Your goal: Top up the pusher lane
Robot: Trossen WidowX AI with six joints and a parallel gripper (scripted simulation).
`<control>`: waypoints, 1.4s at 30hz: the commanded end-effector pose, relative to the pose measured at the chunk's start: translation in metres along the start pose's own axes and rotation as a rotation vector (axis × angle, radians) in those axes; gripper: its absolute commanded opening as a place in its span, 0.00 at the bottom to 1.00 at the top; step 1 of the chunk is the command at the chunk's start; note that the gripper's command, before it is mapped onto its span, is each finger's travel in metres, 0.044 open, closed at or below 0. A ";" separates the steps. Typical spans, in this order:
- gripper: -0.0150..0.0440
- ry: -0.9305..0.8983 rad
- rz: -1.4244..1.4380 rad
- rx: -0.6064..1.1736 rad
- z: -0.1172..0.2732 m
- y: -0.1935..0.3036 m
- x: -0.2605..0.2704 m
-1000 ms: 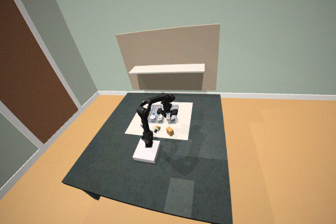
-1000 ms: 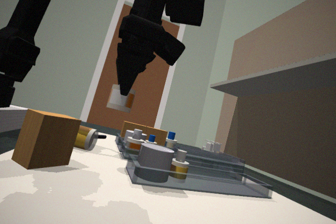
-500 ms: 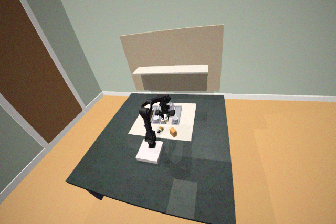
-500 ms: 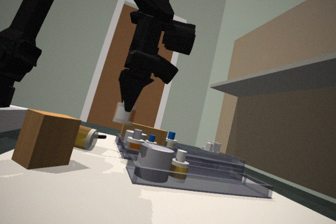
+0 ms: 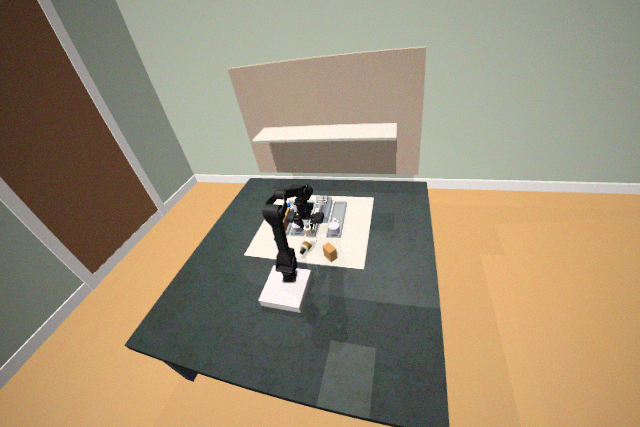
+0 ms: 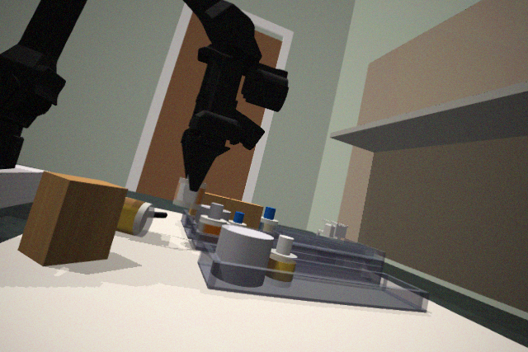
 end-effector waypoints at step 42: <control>0.25 -0.004 -0.005 0.005 -0.026 -0.012 0.002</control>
Point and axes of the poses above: the point midway between the two fingers, 35 mm back from their tips, its own z axis back along the fingers, its own x axis across the jaws, y = z × x, the point moved 7 cm from there along z, back along the fingers, and after that the axes turned 3 degrees about z, right-handed, at the moved point
